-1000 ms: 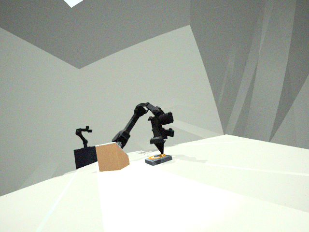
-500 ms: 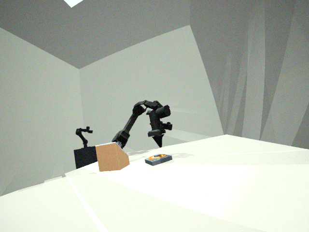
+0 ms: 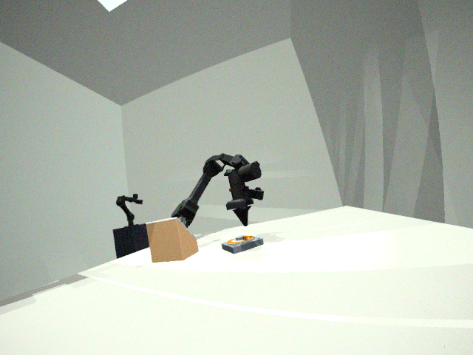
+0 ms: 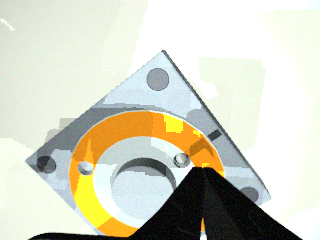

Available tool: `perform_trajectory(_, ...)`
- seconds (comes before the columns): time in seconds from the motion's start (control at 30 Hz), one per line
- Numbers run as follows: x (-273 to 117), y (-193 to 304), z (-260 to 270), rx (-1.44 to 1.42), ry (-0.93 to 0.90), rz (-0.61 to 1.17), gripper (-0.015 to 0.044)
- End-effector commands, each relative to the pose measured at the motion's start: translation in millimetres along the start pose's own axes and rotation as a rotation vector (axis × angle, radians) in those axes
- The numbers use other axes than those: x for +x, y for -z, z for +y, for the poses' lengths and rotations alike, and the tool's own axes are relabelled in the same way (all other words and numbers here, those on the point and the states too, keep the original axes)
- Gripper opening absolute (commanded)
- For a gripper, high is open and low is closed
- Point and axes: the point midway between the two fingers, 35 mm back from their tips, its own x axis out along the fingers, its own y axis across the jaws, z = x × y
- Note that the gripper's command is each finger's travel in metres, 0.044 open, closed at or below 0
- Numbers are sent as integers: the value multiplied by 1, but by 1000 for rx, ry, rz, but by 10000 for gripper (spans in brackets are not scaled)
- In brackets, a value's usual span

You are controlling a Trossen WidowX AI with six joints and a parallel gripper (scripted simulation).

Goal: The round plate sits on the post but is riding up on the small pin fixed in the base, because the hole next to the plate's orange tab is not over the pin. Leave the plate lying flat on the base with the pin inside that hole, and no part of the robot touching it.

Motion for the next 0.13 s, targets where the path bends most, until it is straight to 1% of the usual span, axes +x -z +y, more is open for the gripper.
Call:
perform_trajectory(0.0, 0, 0, 0, 4, 0, -1, 0)
perform_trajectory(0.1, 0, 0, 0, 4, 0, -1, 0)
